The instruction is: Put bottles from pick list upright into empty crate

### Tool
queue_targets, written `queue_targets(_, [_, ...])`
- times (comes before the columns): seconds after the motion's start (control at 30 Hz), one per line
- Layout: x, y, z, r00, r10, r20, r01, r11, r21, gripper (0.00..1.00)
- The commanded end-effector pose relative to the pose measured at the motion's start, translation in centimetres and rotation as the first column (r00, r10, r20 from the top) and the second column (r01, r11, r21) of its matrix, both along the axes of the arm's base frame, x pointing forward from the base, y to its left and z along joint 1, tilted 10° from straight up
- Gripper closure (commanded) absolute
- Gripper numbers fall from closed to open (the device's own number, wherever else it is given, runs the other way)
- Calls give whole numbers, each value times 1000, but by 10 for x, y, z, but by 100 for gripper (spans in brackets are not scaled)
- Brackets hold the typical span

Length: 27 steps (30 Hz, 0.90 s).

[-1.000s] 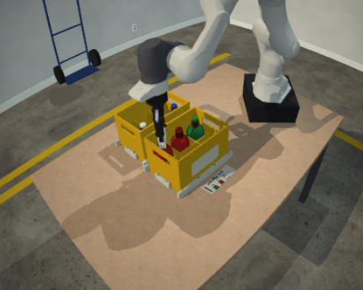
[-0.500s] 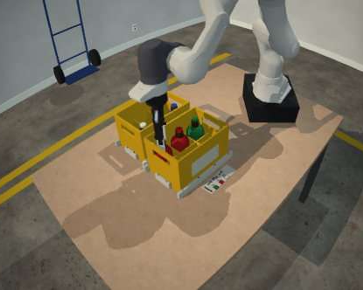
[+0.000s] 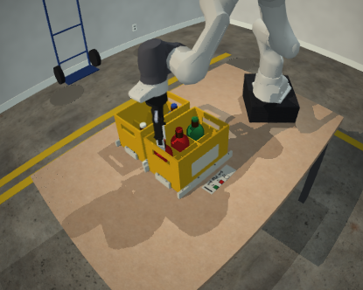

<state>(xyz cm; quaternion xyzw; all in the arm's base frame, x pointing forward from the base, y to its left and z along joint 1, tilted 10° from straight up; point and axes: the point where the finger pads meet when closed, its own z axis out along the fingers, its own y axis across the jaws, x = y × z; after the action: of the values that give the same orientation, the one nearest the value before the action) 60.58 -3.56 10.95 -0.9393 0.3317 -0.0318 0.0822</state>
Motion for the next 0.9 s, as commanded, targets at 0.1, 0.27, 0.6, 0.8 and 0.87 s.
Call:
queue_targets(0.1, [1,2,0,1000,0,3,0,1000,1,62])
queue_targets(0.27, [1,2,0,1000,0,3,0,1000,1,62])
queue_targets(0.6, [-2,-1,26,1000,0,3,0,1000,1,62])
queue_targets(0.8, [-3,-3,37,1000,0,3,0,1000,1,62])
queue_targets(0.87, [-4,-4,42,1000,0,3,0,1000,1,62])
